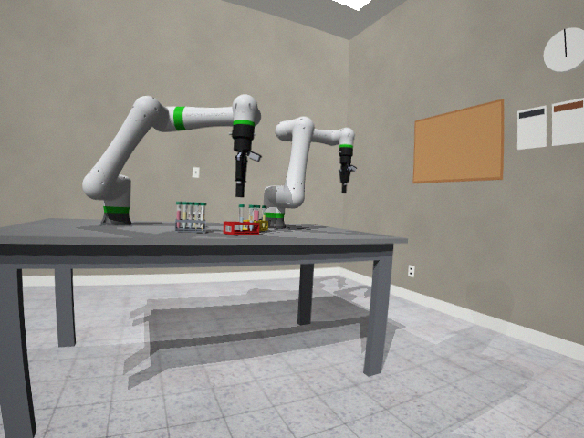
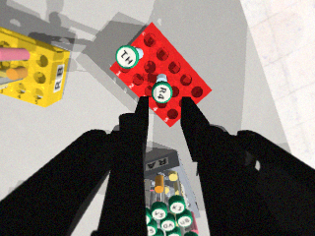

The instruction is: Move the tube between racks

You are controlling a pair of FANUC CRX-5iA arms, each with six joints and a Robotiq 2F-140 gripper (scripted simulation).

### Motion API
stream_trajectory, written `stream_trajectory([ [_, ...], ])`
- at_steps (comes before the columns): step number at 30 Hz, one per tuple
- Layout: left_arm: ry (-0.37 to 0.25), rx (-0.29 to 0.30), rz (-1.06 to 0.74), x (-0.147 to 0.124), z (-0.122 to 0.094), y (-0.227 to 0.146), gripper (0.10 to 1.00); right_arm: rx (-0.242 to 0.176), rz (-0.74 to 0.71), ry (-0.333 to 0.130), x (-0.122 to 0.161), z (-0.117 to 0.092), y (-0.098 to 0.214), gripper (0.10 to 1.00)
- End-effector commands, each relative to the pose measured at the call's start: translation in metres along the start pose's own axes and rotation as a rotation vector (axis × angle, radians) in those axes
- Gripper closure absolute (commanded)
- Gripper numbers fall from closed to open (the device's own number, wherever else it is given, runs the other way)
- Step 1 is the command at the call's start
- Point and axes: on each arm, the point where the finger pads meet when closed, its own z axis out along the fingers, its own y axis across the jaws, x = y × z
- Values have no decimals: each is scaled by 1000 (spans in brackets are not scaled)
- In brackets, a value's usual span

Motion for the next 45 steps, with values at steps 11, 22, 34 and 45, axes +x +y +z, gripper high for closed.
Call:
stream_trajectory([
  [11,2,0,0,0,-1,0,999,0,0,2,0,-31,0,816],
  [22,2,0,0,0,-1,0,999,0,300,2,-38,-31,-47,816],
  [34,2,0,0,0,-1,0,999,0,337,2,-86,-31,-60,816],
  [45,2,0,0,0,-1,0,999,0,337,2,-136,-31,-33,816],
])
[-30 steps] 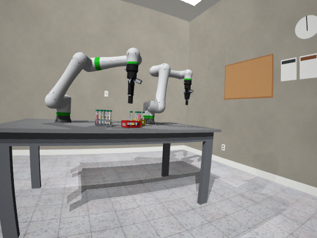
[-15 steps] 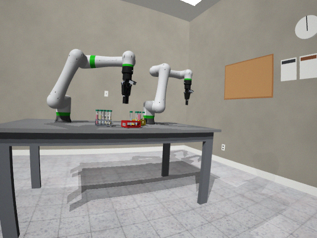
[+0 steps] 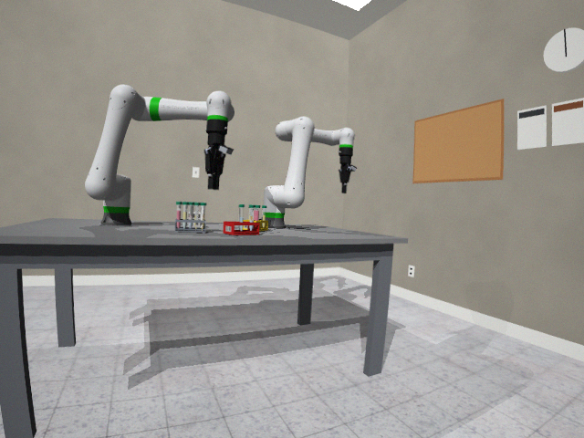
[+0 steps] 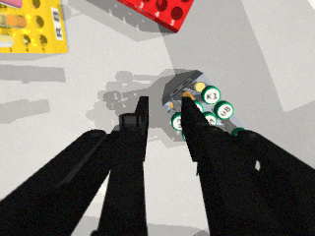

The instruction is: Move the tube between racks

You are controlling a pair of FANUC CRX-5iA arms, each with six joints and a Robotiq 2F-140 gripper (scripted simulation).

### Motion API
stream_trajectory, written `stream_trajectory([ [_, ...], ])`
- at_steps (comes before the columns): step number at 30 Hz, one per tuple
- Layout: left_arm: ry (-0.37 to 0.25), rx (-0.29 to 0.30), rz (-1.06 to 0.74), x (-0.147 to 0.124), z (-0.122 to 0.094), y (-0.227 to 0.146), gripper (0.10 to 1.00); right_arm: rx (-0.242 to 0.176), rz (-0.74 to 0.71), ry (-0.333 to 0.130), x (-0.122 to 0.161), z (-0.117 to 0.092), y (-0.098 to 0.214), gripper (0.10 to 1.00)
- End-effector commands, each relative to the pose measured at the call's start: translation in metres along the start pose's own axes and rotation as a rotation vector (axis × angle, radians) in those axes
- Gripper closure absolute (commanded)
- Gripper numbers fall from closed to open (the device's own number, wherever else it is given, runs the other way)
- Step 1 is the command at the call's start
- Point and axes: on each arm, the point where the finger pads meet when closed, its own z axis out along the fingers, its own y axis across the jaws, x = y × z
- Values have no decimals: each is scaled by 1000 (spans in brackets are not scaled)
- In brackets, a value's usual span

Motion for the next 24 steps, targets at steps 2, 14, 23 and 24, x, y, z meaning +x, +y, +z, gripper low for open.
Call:
stream_trajectory([
  [2,2,0,0,0,-1,0,999,1,0,4,-7,-1,8,816],
  [14,2,0,0,0,-1,0,999,0,0,3,-48,-1,52,816],
  [23,2,0,0,0,-1,0,999,0,0,3,-72,-1,78,816],
  [24,2,0,0,0,-1,0,999,0,0,3,-76,-1,82,816],
])
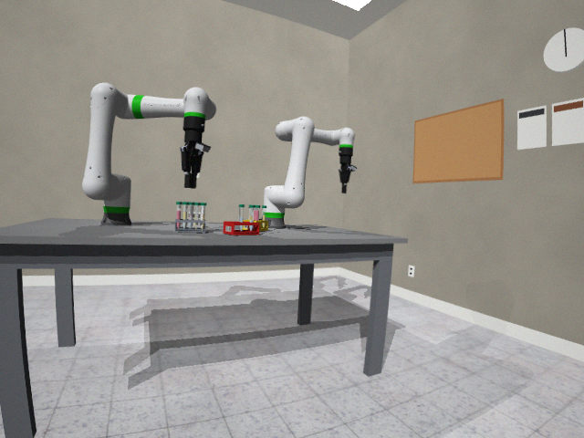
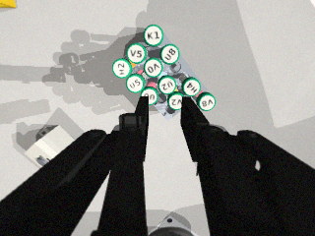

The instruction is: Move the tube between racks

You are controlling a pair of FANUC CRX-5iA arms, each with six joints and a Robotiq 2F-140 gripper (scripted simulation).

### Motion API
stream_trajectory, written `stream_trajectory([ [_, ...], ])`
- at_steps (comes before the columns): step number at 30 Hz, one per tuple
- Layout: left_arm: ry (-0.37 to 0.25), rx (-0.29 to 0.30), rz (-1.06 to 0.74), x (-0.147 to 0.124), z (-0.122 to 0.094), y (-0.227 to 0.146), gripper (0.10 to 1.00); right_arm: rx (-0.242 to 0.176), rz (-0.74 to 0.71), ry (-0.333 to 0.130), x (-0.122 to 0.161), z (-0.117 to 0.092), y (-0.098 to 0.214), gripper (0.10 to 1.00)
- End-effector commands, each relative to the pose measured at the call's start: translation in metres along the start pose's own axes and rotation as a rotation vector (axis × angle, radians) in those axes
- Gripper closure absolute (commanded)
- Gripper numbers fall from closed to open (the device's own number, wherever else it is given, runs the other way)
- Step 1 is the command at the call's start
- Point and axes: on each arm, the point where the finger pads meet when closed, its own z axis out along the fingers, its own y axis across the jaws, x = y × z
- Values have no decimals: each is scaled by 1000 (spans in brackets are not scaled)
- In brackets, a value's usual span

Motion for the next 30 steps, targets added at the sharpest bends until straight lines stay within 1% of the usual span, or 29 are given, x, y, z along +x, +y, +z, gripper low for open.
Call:
stream_trajectory([
  [1,2,0,0,0,-1,0,999,0,0,2,-10,-1,11,816],
  [9,2,0,0,0,-1,0,999,0,0,2,-37,-1,40,816],
  [13,2,0,0,0,-1,0,999,0,0,2,-43,-1,46,816],
  [30,2,0,0,0,-1,0,999,0,0,2,-37,1,40,816],
])
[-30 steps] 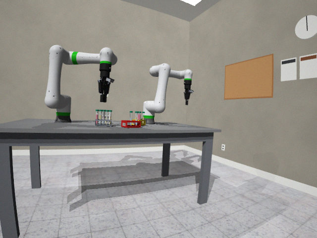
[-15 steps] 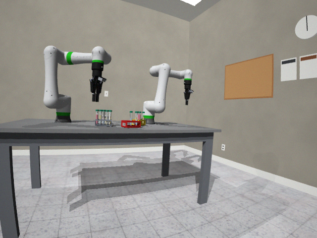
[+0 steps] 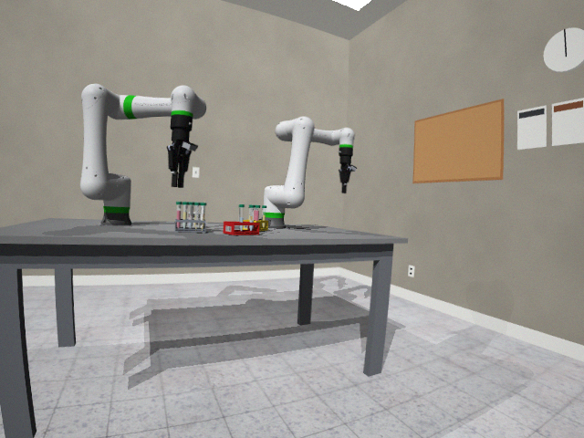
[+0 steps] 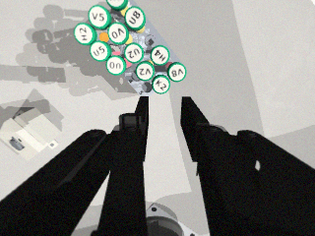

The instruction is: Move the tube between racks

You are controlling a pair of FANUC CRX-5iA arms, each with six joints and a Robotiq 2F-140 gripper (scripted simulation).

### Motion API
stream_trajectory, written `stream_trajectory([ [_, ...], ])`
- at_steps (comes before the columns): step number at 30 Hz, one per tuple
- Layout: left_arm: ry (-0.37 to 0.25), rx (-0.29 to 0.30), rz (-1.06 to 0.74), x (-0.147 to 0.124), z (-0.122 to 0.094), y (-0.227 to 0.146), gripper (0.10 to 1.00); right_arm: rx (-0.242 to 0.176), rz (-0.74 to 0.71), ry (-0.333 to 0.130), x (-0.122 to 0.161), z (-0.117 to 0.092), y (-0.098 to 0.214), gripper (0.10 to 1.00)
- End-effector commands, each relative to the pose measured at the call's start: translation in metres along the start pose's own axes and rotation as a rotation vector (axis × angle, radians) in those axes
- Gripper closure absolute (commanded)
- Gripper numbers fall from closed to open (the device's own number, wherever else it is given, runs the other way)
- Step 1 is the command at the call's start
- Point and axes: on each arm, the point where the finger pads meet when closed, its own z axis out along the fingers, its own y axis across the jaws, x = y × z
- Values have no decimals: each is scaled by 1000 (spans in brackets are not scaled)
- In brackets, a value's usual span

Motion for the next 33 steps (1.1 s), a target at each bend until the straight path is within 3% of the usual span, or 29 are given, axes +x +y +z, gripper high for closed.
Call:
stream_trajectory([
  [1,2,0,0,0,-1,0,999,0,0,1,1,3,0,816],
  [33,2,0,0,0,-1,0,999,0,0,1,2,51,-2,816],
])
